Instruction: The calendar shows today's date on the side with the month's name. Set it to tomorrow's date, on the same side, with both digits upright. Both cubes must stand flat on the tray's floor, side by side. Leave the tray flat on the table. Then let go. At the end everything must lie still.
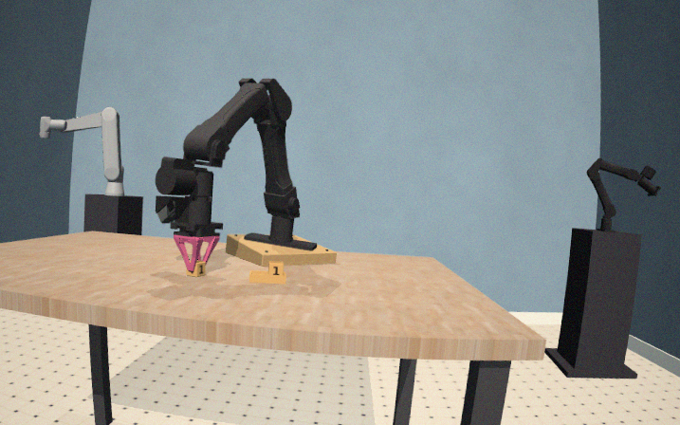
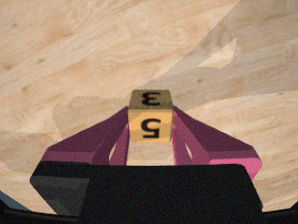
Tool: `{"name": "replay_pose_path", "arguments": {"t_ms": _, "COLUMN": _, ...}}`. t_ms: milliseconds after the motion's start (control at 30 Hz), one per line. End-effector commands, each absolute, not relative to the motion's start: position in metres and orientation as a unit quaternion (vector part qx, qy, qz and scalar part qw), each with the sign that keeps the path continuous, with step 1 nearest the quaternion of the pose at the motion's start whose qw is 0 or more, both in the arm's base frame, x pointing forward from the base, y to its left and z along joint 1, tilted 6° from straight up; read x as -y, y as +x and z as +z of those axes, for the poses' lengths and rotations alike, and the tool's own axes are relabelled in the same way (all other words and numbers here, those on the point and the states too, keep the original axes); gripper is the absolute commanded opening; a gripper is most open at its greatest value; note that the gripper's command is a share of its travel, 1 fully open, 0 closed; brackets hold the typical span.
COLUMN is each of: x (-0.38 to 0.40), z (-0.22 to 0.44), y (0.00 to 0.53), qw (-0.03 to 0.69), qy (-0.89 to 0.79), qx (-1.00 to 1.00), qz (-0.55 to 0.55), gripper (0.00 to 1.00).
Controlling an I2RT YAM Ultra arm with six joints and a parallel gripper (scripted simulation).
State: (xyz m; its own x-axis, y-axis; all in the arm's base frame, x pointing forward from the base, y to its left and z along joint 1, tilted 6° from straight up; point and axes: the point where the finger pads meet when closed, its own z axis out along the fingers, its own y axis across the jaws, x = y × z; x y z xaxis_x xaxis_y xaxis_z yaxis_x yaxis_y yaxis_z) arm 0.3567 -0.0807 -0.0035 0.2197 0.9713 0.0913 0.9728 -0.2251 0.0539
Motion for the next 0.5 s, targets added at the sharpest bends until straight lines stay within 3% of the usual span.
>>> {"name": "replay_pose_path", "arguments": {"t_ms": 0, "x": 0.0809, "z": -0.0031, "y": 0.3590, "qw": 0.003, "qy": -0.781, "qx": 0.623, "qz": -0.051, "gripper": 0.37}}
{"name": "replay_pose_path", "arguments": {"t_ms": 267, "x": 0.0809, "z": -0.0031, "y": 0.3590, "qw": 0.003, "qy": -0.781, "qx": 0.623, "qz": -0.051, "gripper": 0.45}}
{"name": "replay_pose_path", "arguments": {"t_ms": 467, "x": 0.0809, "z": -0.0031, "y": 0.3590, "qw": 0.003, "qy": -0.781, "qx": 0.623, "qz": -0.051, "gripper": 0.45}}
